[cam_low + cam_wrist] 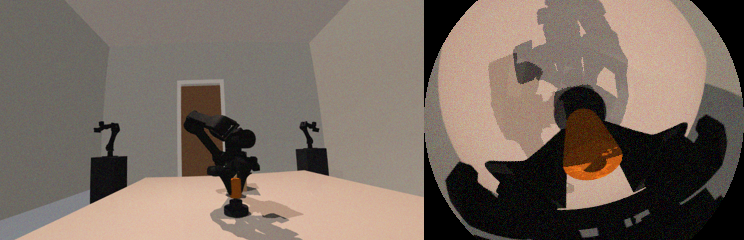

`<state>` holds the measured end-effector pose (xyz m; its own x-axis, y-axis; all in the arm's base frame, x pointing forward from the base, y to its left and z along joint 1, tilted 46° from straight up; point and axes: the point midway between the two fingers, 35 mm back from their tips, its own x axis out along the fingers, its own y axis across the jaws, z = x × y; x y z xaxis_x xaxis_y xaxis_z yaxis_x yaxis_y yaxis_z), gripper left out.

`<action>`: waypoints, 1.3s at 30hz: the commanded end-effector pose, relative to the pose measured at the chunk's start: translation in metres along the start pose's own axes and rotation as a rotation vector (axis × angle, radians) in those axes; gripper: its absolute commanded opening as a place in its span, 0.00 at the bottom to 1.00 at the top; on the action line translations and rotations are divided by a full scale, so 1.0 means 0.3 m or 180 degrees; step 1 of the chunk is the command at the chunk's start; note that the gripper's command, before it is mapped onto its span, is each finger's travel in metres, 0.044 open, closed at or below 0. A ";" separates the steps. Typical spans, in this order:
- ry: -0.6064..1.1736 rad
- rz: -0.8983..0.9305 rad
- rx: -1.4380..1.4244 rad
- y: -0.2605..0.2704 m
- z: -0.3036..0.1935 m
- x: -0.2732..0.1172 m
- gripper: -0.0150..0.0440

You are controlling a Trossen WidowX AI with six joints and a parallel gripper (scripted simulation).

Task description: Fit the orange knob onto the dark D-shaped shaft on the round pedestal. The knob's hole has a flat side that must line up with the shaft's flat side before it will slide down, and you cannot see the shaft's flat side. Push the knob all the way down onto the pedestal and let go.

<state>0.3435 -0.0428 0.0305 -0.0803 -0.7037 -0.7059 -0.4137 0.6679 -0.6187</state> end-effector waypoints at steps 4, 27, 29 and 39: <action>0.0007 -0.0017 0.0005 -0.002 -0.002 0.019 0.25; -0.0001 -0.0001 0.0221 0.000 -0.002 0.040 0.39; -0.0001 -0.0001 0.0221 0.000 -0.002 0.040 0.48; -0.0001 -0.0001 0.0221 0.000 -0.002 0.040 0.92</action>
<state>0.3417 -0.0513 0.0219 -0.0801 -0.7036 -0.7061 -0.3478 0.6836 -0.6417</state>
